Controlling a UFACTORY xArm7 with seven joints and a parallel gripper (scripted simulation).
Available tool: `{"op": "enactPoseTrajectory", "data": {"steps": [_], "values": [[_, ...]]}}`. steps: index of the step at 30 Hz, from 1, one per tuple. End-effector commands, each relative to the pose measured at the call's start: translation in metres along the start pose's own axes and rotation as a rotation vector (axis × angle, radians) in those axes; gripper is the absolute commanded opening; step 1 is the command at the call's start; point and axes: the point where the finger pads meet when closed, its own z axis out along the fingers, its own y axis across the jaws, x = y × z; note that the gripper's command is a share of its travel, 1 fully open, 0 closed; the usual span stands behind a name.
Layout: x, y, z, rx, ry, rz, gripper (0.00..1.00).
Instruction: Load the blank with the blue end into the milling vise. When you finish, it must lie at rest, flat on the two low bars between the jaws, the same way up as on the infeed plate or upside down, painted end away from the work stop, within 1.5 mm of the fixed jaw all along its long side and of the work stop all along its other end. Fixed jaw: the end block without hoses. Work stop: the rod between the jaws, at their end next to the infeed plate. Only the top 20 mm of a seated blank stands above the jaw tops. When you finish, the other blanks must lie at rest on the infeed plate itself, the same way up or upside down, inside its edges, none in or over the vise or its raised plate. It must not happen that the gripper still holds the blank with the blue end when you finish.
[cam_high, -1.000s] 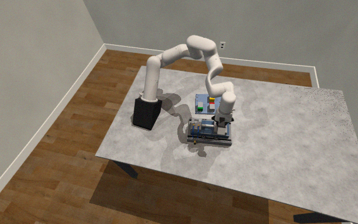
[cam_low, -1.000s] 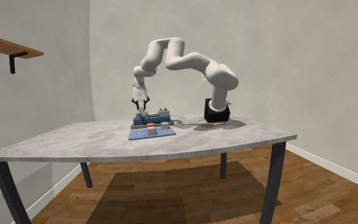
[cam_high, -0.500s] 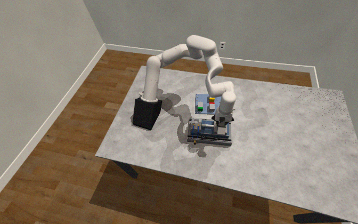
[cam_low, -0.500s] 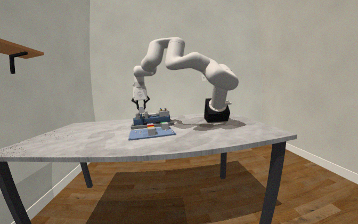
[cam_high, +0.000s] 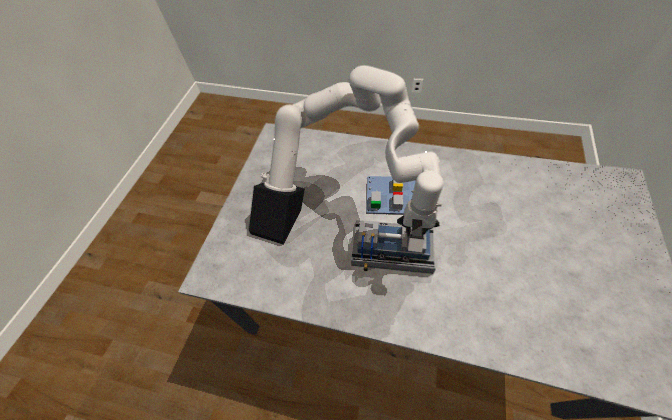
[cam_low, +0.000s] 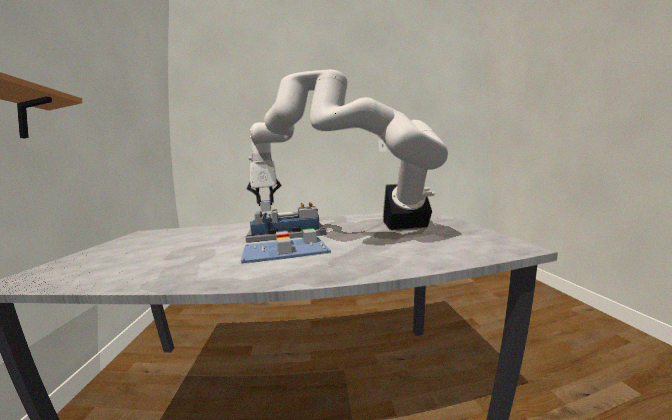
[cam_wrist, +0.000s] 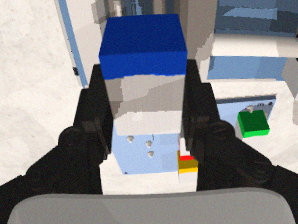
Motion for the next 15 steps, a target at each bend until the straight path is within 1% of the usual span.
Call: {"op": "enactPoseTrajectory", "data": {"steps": [1, 15], "values": [[0.0011, -0.0007, -0.003, 0.004, 0.004, 0.0, 0.0], [0.0011, -0.0007, -0.0014, 0.004, 0.004, 0.0, 0.0]]}}
